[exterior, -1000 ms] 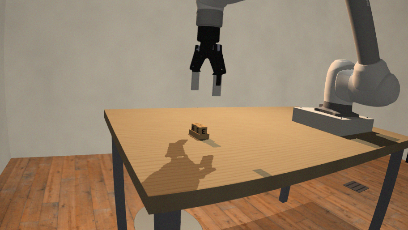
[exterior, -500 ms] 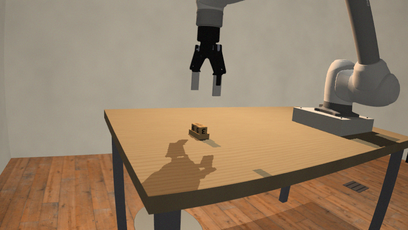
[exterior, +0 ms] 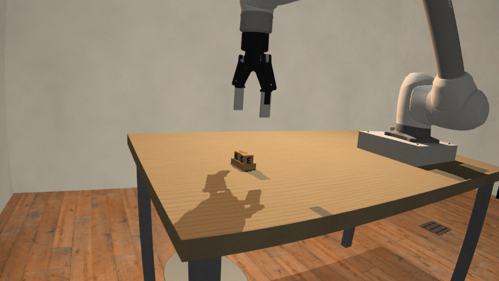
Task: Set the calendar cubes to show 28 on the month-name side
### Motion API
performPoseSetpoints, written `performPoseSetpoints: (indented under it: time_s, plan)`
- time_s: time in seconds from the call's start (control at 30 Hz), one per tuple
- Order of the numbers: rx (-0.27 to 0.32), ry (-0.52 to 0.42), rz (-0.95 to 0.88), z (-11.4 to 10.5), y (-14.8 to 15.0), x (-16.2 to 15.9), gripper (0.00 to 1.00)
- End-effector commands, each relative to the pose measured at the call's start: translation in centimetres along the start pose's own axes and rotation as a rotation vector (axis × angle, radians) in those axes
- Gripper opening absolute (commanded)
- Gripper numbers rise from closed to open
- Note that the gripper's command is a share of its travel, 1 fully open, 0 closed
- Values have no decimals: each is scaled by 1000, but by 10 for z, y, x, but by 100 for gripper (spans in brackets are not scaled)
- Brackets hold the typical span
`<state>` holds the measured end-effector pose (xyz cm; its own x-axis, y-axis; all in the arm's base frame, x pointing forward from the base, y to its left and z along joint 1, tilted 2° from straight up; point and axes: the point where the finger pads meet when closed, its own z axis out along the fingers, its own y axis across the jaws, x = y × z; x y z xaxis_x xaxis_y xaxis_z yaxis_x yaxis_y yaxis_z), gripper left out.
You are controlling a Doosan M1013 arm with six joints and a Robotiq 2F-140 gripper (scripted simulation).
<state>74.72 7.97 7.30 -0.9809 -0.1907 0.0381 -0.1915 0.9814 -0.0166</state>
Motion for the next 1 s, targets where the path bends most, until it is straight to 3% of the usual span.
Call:
performPoseSetpoints:
  time_s: [0.0, 0.23, 0.43, 0.53, 0.6, 0.97]
  plan:
    - [-2, -10, 5, -3, 2, -5, 100]
    - [-3, -10, 72, -2, 2, -5, 100]
    - [-5, -10, 376, 5, 2, -5, 100]
    - [-5, -10, 391, 5, 2, -5, 100]
    - [-6, -9, 543, 9, 2, -5, 100]
    - [-9, -7, 996, 19, 3, -5, 100]
